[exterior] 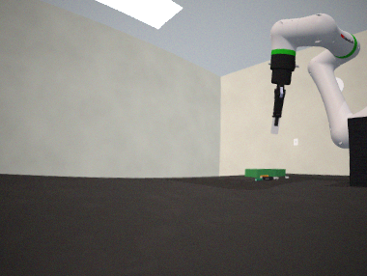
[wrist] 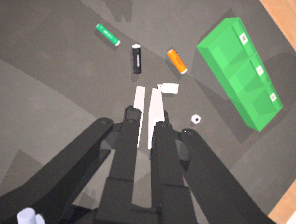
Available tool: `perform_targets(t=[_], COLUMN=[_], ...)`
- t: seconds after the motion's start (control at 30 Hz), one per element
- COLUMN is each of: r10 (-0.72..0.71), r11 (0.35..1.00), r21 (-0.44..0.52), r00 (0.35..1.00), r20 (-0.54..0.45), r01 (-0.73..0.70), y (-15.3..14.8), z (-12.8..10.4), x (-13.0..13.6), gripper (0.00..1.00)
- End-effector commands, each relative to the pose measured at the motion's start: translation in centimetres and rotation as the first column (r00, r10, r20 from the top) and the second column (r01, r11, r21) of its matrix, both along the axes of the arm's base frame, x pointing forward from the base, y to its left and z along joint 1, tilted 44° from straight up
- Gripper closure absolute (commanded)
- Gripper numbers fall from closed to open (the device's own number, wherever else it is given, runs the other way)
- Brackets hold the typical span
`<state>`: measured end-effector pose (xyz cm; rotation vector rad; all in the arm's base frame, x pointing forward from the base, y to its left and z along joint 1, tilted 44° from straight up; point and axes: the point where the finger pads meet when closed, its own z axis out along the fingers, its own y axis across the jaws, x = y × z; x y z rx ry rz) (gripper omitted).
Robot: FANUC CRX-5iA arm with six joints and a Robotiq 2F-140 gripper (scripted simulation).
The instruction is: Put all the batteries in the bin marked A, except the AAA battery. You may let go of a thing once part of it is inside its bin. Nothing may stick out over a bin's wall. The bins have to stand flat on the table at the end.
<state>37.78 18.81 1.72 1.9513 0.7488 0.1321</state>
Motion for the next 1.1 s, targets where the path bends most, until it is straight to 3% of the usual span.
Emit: perform_targets(t=[0.0, 0.33, 0.43, 0.53, 0.63, 1.07], r10=[-0.127, -0.292, -0.398, -0.4, -0.504, -0.504], r11=[0.988, 0.938, 0.885, 0.884, 0.815, 0.815], r21=[0.09, 0.208, 0.286, 0.287, 0.364, 0.364], r00=[0.992, 0.955, 0.916, 0.915, 0.862, 0.862], r20=[0.022, 0.045, 0.055, 0.055, 0.059, 0.059], r01=[0.125, 0.277, 0.368, 0.369, 0.451, 0.451], y=[-1.2, -3.1, -4.6, -4.8, -6.3, -6.7], z=[1.5, 3.8, 5.3, 5.6, 7.2, 7.6], x=[1.7, 3.8, 5.1, 5.3, 6.5, 6.8], gripper=[0.95, 0.95, 0.95, 0.95, 0.95, 0.95])
